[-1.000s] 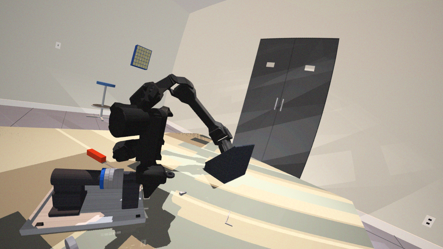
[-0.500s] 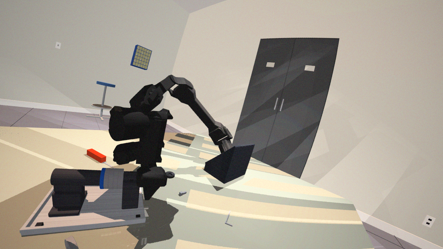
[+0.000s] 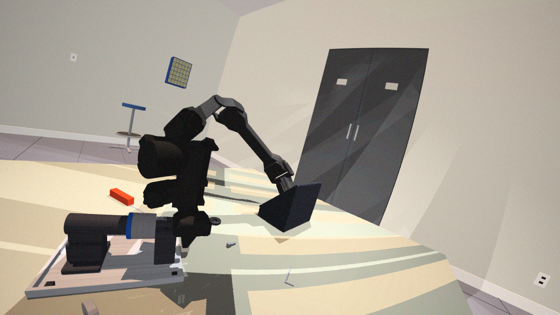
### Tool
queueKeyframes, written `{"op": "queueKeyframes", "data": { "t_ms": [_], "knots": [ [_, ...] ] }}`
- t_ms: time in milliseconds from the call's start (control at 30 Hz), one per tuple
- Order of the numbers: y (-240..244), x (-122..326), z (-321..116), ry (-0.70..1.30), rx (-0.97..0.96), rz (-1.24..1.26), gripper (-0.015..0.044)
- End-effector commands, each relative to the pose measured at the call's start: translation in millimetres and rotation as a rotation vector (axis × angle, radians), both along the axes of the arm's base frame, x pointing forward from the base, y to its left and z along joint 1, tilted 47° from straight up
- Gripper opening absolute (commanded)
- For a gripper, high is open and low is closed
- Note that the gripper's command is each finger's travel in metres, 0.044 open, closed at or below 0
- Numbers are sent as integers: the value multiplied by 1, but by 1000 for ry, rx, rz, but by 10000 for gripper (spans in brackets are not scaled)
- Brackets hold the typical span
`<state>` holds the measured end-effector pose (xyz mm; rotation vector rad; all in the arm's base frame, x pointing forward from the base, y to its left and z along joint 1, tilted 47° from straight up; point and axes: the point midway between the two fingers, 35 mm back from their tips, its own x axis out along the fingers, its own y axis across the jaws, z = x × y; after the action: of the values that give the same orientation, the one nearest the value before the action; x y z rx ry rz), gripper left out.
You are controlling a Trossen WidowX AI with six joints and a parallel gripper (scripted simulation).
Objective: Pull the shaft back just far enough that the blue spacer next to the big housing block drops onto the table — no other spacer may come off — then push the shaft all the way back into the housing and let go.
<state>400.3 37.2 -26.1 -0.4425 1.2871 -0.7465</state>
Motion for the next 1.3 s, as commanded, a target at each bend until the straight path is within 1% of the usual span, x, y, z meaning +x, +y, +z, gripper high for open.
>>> {"op": "queueKeyframes", "data": {
  "t_ms": [0, 200, 300, 1267],
  "knots": [
    [0, 0, 0, 0, 0, 0, 177],
    [0, 0, 0, 0, 0, 0, 20],
    [0, 0, 0, 0, 0, 0, 0],
    [2, -15, -4, 4, -5, 5, 0]
  ]
}}
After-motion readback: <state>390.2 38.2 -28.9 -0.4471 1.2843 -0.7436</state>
